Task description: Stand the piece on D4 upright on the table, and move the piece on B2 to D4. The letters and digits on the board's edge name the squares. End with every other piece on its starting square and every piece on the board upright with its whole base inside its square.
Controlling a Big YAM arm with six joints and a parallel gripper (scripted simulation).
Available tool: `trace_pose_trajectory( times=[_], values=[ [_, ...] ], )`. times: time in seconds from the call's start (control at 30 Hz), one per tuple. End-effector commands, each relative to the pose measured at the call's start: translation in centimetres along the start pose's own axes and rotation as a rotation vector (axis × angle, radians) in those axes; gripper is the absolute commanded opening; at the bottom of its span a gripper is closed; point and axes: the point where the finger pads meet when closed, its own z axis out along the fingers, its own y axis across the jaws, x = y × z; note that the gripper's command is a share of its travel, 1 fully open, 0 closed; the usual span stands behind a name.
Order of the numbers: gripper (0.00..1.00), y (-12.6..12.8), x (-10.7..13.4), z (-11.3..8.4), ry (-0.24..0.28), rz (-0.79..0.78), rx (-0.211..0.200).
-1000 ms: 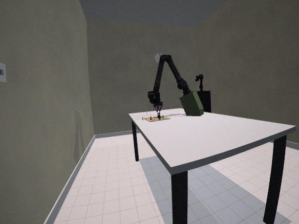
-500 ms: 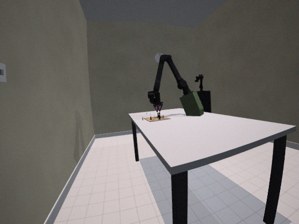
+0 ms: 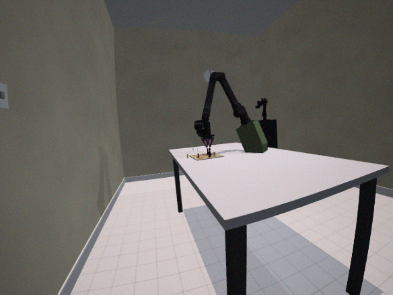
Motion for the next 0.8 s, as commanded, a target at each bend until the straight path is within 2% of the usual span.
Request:
trace_pose_trajectory(
  times=[0.0,0.43,0.77],
  values=[
    [0.4,1.7,-1.2,0.0,-0.023,0.009,-0.029],
    [0.4,1.2,-1.4,3.1,-0.02,0.008,-0.022],
    [0.4,1.3,-1.1,3.8,-0.018,0.001,-0.02]
  ],
)
